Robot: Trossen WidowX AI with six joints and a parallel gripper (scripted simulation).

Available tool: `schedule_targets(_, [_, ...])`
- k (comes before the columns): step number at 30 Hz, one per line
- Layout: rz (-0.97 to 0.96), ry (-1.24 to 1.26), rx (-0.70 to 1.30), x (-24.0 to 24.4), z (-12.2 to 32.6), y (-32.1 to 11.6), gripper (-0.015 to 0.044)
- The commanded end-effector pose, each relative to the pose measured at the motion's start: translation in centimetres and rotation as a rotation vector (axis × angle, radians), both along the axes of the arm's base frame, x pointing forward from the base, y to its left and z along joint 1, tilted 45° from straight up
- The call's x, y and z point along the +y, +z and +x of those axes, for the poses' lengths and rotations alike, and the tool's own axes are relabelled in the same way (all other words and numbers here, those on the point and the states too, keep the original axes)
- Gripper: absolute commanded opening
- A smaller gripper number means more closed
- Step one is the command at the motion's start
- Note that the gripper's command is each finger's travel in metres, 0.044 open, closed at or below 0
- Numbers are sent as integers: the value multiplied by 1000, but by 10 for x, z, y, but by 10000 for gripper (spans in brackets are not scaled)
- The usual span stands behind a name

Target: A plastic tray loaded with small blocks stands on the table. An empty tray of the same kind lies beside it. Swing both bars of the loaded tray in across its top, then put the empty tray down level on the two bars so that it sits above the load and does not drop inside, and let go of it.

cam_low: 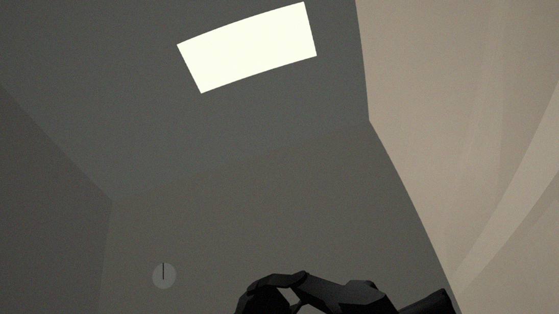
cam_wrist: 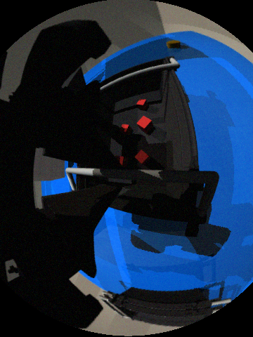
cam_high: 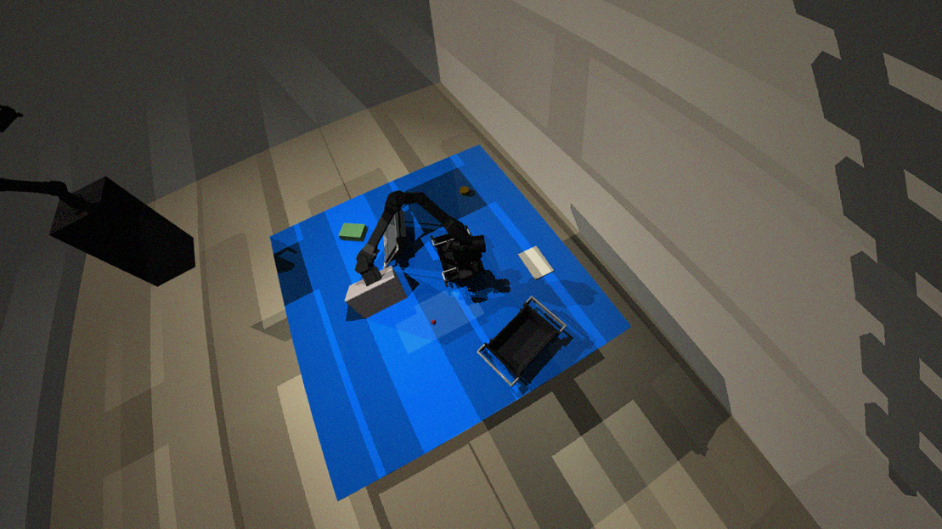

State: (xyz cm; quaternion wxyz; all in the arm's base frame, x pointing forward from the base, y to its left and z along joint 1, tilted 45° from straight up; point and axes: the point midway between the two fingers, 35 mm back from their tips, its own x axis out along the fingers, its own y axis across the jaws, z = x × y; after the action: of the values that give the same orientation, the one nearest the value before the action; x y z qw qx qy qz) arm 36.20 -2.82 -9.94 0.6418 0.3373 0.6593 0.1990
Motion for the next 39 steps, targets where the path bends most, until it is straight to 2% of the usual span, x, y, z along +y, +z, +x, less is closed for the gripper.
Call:
schedule_targets(1, [-1, -10, 4, -3, -1, 5, 84])
schedule_targets(8, [-2, -10, 4, -34, -3, 28, 84])
schedule_targets(31, [5, -18, 10, -27, -4, 21, 84])
schedule_targets(34, [5, -18, 10, -27, -4, 21, 6])
schedule_targets(39, [5, -18, 10, -27, -4, 21, 0])
